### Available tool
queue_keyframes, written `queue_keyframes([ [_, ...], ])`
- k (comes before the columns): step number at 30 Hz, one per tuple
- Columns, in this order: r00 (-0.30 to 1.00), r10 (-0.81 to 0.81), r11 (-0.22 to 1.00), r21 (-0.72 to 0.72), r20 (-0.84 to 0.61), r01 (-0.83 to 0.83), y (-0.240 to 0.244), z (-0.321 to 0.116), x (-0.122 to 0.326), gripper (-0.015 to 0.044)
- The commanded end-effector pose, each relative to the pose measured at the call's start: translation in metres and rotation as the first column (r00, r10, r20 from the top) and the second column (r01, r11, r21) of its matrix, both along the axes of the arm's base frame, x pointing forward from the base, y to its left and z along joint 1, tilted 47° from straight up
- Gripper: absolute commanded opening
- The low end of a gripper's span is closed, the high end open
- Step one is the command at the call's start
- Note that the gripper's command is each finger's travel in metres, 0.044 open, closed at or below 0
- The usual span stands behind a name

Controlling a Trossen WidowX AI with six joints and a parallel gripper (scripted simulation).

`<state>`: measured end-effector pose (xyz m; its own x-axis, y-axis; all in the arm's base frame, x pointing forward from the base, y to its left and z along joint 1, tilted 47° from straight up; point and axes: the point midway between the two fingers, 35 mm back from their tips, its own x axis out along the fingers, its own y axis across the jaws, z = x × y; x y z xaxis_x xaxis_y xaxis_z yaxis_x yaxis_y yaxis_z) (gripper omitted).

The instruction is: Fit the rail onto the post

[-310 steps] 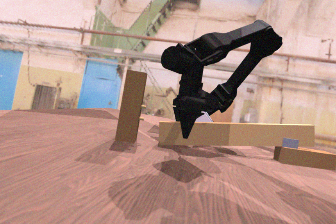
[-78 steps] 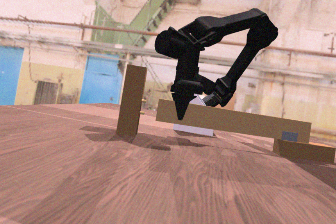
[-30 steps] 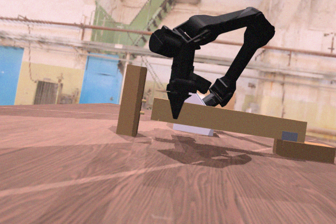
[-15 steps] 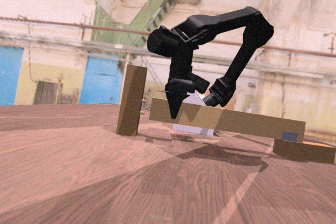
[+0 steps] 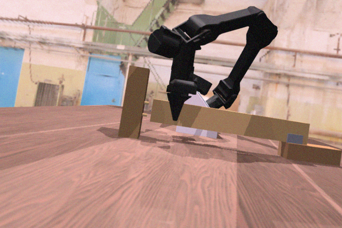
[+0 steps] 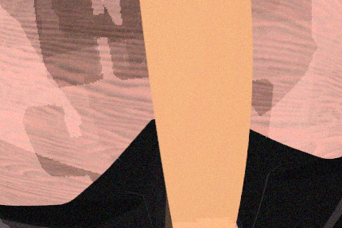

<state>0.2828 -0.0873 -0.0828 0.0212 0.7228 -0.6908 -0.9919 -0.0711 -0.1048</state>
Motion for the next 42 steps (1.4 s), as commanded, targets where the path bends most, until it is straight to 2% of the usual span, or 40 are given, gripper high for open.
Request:
queue_keyframes([
  [1,1.000,-0.003,1.000,-0.006,0.006,0.003,-0.0042,-0.0006,0.0014,0.0000],
  [42,1.000,-0.003,1.000,-0.007,0.006,0.003,-0.0127,-0.0092,0.0030,0.0000],
])
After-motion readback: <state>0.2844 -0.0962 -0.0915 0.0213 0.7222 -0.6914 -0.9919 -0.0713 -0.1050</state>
